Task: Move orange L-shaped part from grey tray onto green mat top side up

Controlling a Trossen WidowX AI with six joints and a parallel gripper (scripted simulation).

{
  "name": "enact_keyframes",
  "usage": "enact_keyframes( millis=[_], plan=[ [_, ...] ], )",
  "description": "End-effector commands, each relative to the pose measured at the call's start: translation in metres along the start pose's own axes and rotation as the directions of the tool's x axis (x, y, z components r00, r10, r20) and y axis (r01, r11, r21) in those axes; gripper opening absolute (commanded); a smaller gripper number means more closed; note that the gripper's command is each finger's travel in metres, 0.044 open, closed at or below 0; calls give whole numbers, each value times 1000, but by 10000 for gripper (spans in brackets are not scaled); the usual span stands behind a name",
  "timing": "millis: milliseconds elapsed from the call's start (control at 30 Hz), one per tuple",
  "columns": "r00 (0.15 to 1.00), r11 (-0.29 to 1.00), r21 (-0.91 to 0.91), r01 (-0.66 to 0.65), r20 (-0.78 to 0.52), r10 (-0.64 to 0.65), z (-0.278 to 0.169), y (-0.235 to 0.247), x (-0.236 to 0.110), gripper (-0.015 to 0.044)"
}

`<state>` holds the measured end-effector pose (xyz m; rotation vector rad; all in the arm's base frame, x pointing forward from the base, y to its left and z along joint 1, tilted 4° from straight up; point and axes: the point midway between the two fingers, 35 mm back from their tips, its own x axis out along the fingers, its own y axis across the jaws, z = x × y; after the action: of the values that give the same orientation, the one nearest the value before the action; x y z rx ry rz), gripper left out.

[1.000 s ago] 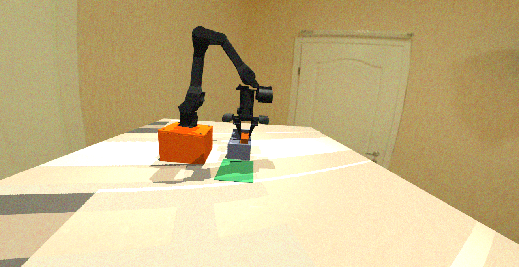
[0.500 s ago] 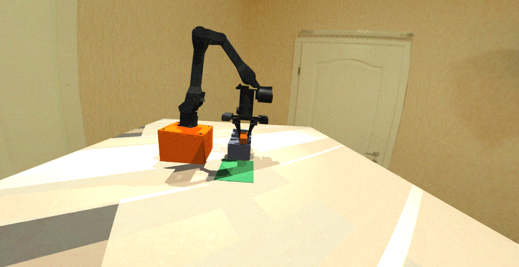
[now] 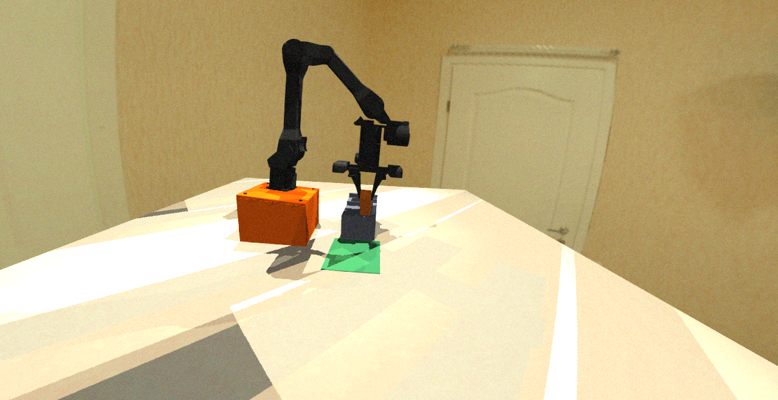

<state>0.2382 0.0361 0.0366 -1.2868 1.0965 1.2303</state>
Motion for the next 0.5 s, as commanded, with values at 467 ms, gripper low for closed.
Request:
enact_keyframes(
  millis=[467],
  plan=[
    [1000,1000,-3,13,5,-13,1,-2,-32,0]
  ],
)
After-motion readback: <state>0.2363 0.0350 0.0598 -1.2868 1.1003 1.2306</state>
